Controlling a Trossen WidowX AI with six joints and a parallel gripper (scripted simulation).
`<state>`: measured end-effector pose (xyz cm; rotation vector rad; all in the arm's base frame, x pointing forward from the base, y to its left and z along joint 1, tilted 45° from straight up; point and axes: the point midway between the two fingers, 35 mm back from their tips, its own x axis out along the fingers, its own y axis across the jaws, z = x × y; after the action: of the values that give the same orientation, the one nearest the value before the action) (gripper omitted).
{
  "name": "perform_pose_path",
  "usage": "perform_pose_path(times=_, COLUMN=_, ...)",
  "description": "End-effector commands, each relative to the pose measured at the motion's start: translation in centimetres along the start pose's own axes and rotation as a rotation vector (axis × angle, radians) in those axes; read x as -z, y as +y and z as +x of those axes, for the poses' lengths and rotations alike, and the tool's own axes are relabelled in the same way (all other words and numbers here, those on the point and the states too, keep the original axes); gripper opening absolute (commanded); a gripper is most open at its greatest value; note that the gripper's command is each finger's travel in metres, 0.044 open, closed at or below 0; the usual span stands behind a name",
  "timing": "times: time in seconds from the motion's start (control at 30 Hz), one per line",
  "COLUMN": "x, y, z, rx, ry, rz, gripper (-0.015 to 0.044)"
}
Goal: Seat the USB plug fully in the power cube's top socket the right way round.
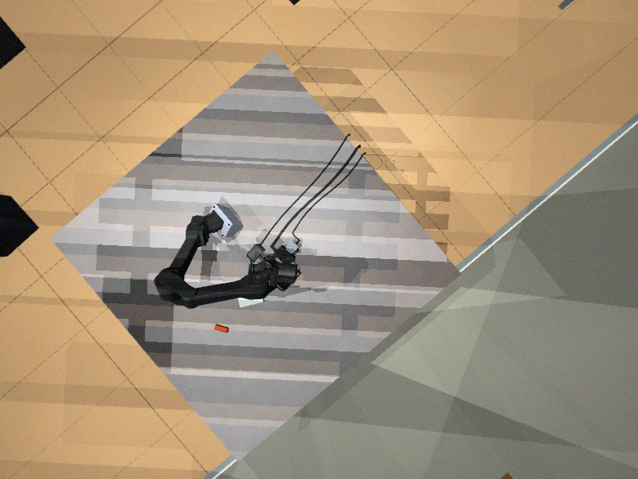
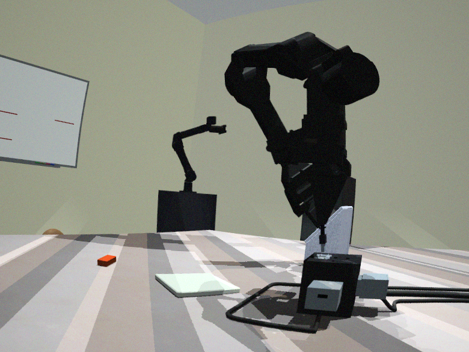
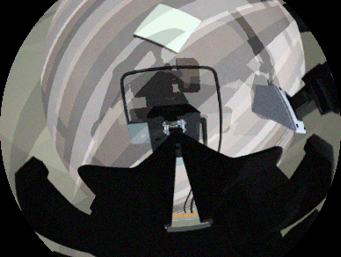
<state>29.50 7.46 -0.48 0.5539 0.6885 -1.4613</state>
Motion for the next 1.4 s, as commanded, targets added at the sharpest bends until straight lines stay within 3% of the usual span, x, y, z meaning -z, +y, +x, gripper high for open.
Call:
perform_pose_path(times=0.0, x=0.1, y=0.2, z=-0.4, rx=-0.002, ry=0.007, rz=0.008, gripper=0.0)
perform_pose_path(times=0.73, x=0.0, y=0.1, z=-1.5, rx=-0.002, ry=0.004, rz=-0.01, gripper=0.0)
perform_pose_path(times=1.37, x=0.0, y=0.0, z=-1.3, rx=-0.001, ry=0.001, rz=-0.484, gripper=0.0)
